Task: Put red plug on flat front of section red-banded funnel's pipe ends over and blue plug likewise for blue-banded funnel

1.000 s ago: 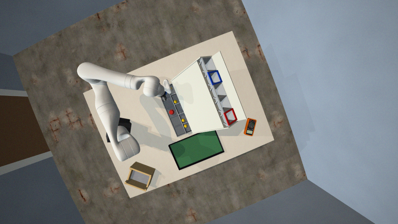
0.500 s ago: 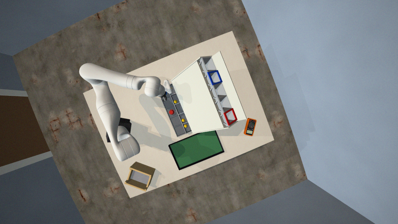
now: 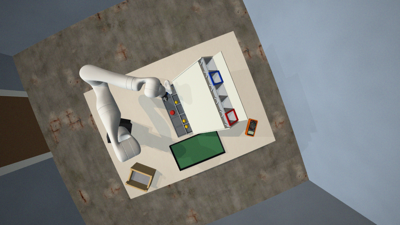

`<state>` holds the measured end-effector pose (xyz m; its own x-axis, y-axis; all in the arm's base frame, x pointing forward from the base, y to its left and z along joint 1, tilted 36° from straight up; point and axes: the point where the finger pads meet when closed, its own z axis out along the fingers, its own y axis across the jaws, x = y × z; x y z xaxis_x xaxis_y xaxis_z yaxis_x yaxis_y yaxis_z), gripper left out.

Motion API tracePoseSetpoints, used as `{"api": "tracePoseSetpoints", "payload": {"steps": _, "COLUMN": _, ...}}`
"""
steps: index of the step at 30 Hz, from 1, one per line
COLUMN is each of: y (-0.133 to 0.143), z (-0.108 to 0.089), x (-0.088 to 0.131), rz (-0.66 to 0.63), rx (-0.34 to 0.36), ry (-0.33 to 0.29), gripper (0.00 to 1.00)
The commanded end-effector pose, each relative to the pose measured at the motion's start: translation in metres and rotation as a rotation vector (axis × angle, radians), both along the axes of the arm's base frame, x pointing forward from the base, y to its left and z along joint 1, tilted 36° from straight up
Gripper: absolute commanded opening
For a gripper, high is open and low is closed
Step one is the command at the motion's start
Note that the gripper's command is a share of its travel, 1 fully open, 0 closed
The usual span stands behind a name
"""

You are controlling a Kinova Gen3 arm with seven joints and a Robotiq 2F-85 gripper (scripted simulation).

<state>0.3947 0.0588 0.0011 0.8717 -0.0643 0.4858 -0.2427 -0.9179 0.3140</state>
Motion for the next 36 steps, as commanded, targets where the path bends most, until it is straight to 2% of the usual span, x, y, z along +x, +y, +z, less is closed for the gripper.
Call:
{"api": "tracePoseSetpoints", "payload": {"steps": 1, "y": 0.0002, "z": -0.0001, "x": 0.0013, "rz": 0.0, "rx": -0.001, "ry": -0.014, "gripper": 0.0}}
{"api": "tracePoseSetpoints", "payload": {"steps": 11, "y": 0.0002, "z": -0.0001, "x": 0.0013, "rz": 0.0, "rx": -0.001, "ry": -0.014, "gripper": 0.0}}
{"api": "tracePoseSetpoints", "payload": {"steps": 12, "y": -0.0003, "z": -0.0005, "x": -0.0005, "rz": 0.003, "rx": -0.005, "ry": -0.001, "gripper": 0.42}}
{"api": "tracePoseSetpoints", "payload": {"steps": 36, "y": -0.0004, "z": -0.0006, "x": -0.0006, "rz": 0.003, "rx": -0.005, "ry": -0.001, "gripper": 0.42}}
